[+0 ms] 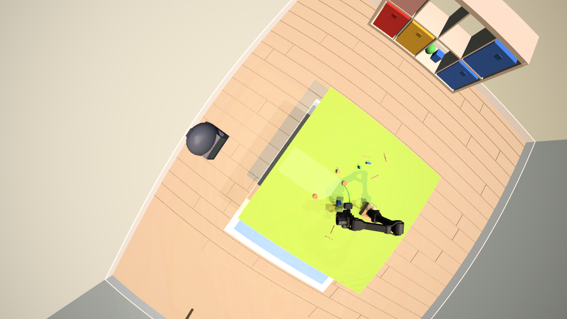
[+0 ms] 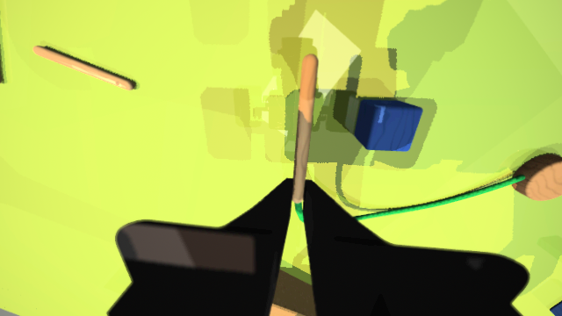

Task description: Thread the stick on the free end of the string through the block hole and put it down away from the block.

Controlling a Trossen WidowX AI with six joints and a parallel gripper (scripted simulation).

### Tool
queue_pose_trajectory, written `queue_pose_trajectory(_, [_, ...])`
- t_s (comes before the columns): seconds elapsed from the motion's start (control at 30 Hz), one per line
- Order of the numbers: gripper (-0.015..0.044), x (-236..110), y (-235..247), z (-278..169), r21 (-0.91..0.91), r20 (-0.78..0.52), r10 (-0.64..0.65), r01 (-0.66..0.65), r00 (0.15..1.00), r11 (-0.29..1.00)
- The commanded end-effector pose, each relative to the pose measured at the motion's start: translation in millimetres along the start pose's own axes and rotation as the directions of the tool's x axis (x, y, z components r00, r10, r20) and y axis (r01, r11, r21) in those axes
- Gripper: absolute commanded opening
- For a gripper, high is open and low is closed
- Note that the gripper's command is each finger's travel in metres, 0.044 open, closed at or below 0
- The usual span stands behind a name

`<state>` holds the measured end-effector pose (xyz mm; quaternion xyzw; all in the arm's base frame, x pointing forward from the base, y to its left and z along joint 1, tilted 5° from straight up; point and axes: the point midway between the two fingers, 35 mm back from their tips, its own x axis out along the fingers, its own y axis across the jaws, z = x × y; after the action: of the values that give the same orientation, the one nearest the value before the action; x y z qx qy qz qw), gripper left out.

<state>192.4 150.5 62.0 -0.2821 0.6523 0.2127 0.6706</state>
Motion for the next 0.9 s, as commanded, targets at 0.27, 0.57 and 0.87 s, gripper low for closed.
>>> queue_pose_trajectory(0.27, [0.0,0.6,-14.3,4.5,0.28,-0.028,-0.013,0.02,1.0,0.96])
queue_pose_trajectory(0.57, [0.0,0.3,-25.0,6.9,0.488,-0.045,-0.018,0.038,0.999,0.872])
queue_pose_trajectory(0.87, [0.0,0.6,-36.6,8.3,0.673,-0.064,-0.021,0.059,0.998,0.737])
